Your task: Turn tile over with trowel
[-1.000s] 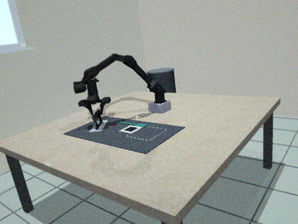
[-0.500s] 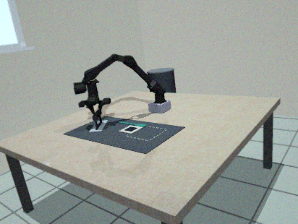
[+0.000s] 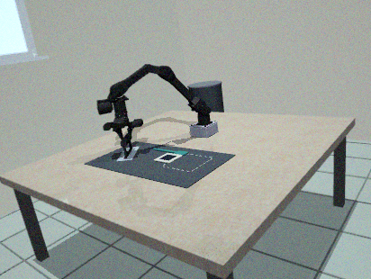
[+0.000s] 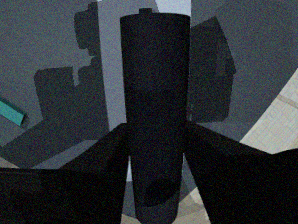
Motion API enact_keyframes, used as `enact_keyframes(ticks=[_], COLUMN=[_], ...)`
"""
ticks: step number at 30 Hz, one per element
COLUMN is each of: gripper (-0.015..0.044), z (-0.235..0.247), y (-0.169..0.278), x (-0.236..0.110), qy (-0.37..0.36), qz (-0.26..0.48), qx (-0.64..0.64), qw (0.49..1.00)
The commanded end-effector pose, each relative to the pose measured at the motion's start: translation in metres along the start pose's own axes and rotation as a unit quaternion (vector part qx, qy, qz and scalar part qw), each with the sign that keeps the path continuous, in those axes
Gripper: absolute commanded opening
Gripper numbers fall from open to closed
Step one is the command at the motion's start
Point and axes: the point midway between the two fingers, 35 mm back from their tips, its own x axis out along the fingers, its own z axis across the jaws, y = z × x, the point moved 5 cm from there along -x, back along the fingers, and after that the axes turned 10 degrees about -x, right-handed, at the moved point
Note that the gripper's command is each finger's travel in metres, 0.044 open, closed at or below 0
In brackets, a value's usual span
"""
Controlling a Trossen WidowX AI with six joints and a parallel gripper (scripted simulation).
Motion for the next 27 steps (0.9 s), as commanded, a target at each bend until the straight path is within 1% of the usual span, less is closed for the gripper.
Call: enact_keyframes(ticks=[1, 14, 27], gripper=[0.0130, 0.0130, 0.0130], z=[0.0008, 0.0008, 0.0007], y=[-0.0001, 0.0000, 0.0000], x=[0.0005, 0.0005, 0.0005], qy=[-0.002, -0.002, -0.002], qz=[0.000, 0.001, 0.001], qx=[0.009, 0.198, 0.379], qw=[1.000, 0.980, 0.925])
